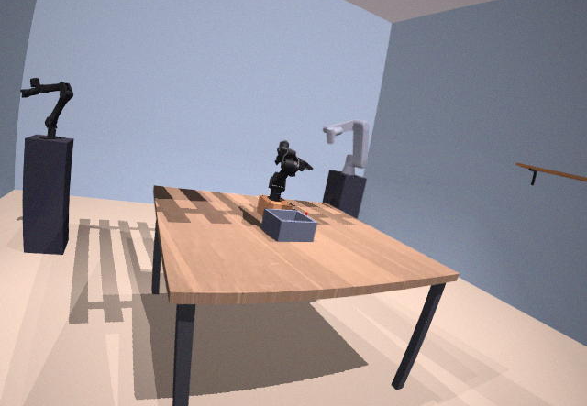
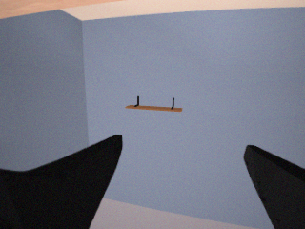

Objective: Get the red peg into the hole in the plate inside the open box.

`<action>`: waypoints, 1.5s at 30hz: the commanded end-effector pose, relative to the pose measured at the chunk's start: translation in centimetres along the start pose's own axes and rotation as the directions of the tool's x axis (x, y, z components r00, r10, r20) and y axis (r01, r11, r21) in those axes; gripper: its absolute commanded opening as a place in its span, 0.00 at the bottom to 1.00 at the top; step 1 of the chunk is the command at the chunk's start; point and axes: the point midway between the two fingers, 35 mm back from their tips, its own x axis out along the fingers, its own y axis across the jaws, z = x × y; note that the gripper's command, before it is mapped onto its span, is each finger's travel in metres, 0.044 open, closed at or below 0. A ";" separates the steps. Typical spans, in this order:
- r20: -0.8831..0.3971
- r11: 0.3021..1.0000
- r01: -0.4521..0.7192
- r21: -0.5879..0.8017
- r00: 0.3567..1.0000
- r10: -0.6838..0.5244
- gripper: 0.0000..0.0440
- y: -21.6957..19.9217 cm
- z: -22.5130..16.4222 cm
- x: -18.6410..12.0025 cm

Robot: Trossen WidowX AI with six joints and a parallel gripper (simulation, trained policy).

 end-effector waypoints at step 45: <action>0.208 0.001 -0.221 0.975 0.920 0.332 1.00 7.6 -4.5 5.1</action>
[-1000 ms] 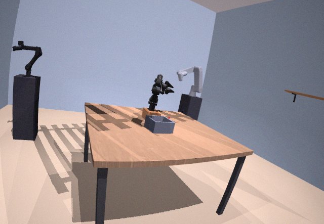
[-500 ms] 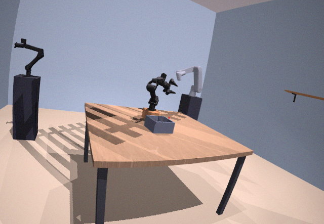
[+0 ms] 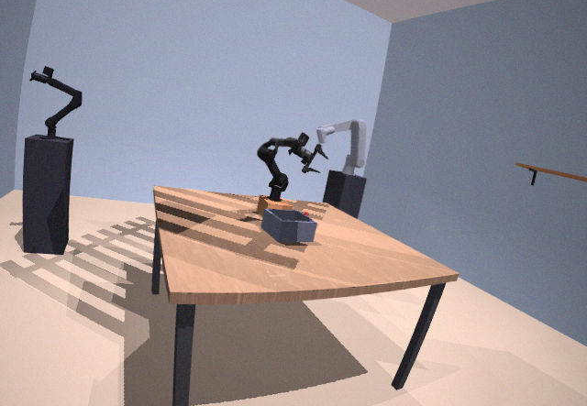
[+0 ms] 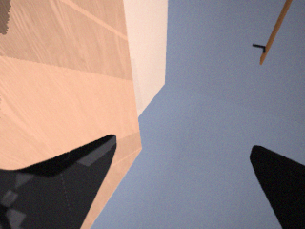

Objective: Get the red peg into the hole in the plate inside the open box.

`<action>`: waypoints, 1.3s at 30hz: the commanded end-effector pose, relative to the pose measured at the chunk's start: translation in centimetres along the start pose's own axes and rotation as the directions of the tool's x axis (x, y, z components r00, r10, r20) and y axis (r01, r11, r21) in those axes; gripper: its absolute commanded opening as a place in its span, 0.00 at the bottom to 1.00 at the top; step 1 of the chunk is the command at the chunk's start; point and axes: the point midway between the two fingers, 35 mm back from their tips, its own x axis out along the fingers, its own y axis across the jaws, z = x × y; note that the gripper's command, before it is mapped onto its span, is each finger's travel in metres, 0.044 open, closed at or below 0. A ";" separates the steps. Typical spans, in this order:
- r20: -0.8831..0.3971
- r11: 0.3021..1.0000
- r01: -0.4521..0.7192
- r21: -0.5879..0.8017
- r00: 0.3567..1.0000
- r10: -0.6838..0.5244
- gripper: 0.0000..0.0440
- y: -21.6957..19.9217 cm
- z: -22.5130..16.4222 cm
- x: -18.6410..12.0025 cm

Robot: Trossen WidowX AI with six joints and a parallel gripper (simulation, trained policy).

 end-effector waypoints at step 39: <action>-0.238 0.246 0.129 0.961 0.840 0.487 1.00 6.1 -8.4 4.1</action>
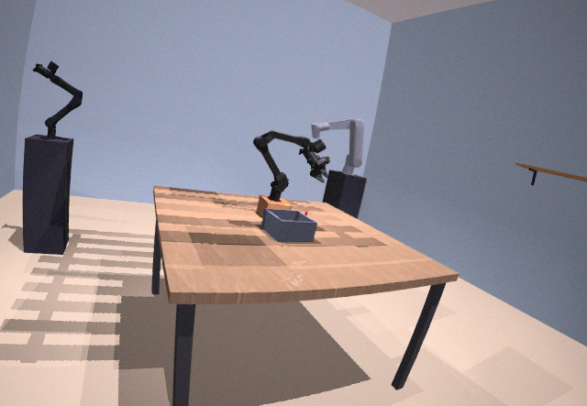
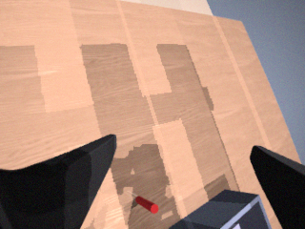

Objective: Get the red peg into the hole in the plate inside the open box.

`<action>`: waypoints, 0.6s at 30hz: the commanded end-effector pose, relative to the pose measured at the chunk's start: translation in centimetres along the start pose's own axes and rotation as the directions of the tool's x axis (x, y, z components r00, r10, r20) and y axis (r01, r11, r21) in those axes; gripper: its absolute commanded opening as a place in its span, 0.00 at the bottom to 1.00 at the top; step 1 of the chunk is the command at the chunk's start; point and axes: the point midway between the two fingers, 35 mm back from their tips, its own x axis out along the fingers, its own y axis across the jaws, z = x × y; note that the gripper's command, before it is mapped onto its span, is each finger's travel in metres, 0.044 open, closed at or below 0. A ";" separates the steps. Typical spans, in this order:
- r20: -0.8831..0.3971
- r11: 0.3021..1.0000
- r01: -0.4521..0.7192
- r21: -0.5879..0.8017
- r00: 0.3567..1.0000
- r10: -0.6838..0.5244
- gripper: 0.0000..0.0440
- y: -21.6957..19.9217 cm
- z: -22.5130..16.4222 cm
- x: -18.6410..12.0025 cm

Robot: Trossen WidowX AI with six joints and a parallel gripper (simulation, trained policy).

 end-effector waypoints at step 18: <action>-0.308 0.801 0.144 0.581 0.950 0.052 1.00 -1.9 -4.3 2.5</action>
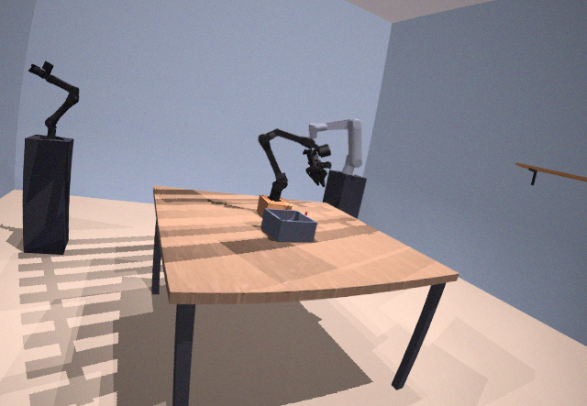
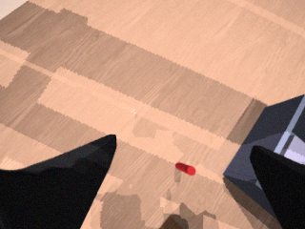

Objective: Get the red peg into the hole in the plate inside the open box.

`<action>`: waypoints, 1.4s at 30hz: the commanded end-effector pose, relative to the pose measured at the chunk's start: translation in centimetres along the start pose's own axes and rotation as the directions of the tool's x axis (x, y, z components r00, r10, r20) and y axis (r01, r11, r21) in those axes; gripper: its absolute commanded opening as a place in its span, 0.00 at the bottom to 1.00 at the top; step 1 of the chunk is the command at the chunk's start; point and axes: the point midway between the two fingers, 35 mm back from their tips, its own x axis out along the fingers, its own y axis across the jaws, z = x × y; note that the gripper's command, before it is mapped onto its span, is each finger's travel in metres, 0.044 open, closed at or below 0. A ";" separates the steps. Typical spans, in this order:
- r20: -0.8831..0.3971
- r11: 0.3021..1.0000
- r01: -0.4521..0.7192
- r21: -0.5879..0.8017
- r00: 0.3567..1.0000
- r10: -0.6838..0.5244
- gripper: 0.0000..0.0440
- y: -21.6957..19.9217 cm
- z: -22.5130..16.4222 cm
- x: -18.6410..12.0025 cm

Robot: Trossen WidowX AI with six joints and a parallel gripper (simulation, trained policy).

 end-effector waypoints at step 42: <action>-0.688 0.341 0.636 0.692 0.725 0.044 1.00 -4.4 -6.8 7.9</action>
